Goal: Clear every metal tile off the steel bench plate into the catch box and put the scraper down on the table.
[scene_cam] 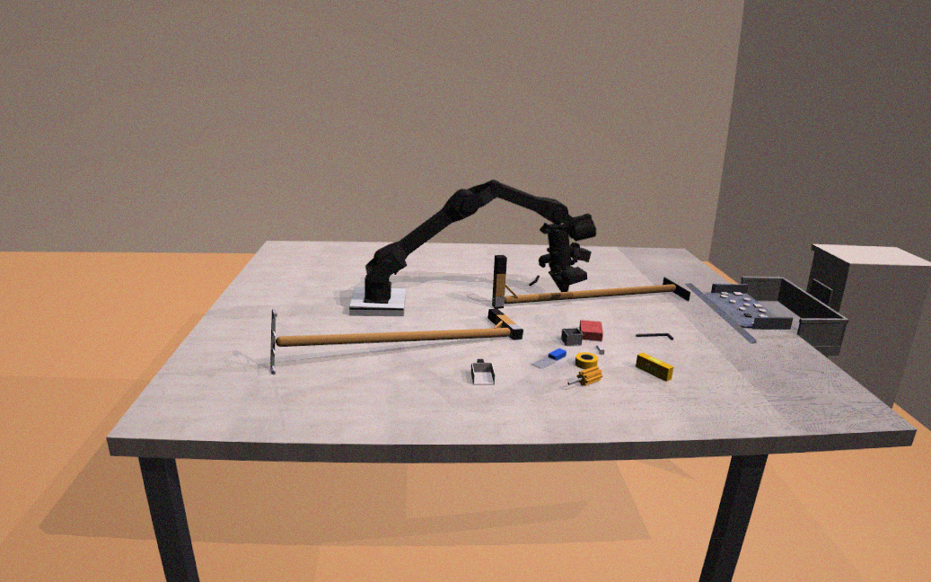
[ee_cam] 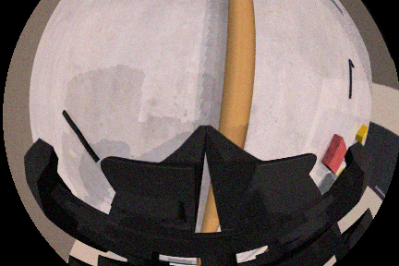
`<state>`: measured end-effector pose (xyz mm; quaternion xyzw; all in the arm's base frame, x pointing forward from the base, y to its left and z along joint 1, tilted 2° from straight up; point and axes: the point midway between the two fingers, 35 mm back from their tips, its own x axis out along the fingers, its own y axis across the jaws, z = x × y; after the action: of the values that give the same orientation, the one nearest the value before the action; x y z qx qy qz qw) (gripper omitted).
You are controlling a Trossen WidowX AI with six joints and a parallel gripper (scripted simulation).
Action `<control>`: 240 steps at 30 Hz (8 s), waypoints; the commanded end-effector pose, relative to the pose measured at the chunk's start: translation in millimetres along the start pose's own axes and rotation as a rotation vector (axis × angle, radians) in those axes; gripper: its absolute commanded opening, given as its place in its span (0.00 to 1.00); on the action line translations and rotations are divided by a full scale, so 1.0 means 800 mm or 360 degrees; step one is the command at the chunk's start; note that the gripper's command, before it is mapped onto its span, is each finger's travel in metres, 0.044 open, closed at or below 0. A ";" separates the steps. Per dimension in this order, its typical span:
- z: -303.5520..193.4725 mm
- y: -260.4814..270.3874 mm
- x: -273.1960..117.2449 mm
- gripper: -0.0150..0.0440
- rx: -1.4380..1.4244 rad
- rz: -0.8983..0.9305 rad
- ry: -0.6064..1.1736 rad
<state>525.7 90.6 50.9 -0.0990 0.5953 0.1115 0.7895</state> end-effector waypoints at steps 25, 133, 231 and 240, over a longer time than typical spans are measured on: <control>0.015 -0.013 -0.060 0.25 -0.0001 -0.0009 -0.0060; 0.020 -0.012 -0.117 0.25 -0.0007 -0.0016 -0.0110; 0.020 -0.012 -0.117 0.25 -0.0007 -0.0016 -0.0110; 0.020 -0.012 -0.117 0.25 -0.0007 -0.0016 -0.0110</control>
<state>518.5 80.7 145.3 -0.0996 0.5670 0.1122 0.8100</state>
